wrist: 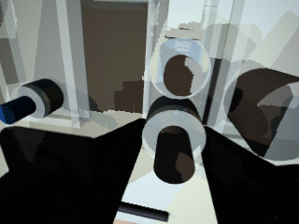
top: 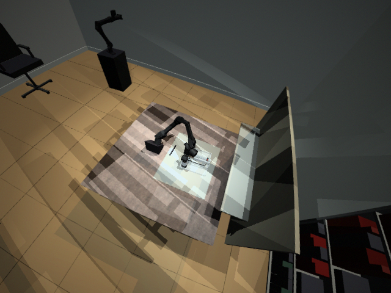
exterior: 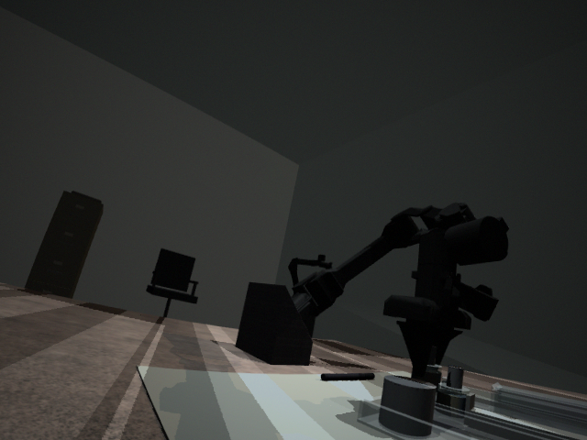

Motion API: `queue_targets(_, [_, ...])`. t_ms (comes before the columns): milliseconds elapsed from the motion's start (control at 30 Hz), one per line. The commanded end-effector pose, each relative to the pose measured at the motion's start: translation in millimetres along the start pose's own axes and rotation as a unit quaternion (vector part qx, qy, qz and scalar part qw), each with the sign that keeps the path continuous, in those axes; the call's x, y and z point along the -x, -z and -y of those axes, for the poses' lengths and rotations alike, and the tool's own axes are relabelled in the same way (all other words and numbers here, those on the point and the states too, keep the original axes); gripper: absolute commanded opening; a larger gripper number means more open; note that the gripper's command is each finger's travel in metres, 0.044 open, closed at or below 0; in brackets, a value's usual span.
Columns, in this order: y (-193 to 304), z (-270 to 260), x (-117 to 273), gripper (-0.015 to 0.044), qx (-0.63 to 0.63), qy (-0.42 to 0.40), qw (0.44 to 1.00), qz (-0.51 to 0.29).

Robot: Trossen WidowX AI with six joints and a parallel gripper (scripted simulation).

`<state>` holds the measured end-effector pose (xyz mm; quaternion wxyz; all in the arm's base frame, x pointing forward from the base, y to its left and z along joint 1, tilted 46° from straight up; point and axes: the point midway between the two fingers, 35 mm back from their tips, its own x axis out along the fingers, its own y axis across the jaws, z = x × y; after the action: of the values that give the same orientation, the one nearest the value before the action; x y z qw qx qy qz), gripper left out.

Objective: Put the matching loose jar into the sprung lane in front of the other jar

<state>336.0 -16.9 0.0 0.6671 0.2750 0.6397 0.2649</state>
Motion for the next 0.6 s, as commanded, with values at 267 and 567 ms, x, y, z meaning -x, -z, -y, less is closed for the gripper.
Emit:
queue_targets(267, [-9.1, -1.8, 2.8, 0.0000, 0.006, -0.002, 1.000, 0.012])
queue_targets(567, [-9.3, -1.8, 0.3, 0.0000, 0.006, -0.002, 1.000, 0.012])
